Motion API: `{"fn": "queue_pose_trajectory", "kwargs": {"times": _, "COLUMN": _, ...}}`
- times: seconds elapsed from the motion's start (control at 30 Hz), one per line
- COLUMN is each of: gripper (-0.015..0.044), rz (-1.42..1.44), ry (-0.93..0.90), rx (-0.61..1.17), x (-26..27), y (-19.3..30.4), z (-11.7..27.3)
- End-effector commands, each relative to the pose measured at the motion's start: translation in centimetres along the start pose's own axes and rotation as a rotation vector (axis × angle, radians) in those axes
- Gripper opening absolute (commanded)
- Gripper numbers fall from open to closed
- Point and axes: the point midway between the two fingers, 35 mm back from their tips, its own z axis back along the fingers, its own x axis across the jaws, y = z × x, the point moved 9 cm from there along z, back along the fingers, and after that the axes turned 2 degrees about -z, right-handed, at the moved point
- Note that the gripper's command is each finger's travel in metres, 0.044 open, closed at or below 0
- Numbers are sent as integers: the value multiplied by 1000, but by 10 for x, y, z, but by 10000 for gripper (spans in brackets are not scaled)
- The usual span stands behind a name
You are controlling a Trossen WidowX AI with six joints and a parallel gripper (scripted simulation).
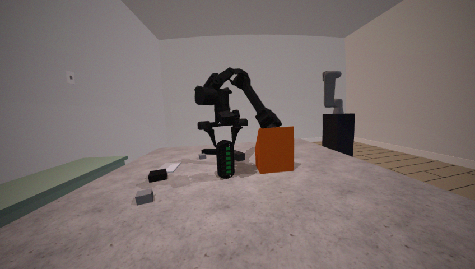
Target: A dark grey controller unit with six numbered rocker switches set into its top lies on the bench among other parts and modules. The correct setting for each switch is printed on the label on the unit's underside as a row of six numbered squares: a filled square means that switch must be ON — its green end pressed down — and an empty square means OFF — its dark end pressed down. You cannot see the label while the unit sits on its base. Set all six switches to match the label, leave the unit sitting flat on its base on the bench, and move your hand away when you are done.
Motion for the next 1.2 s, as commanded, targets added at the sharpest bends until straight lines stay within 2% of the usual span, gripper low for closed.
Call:
{"fn": "queue_pose_trajectory", "kwargs": {"times": 0.0, "gripper": 338, "rz": 2, "ry": 0, "rx": 6, "x": 0, "y": 0, "z": -1}}
{"fn": "queue_pose_trajectory", "kwargs": {"times": 1.17, "gripper": 338, "rz": 2, "ry": 0, "rx": 8, "x": -1, "y": 26, "z": -1}}
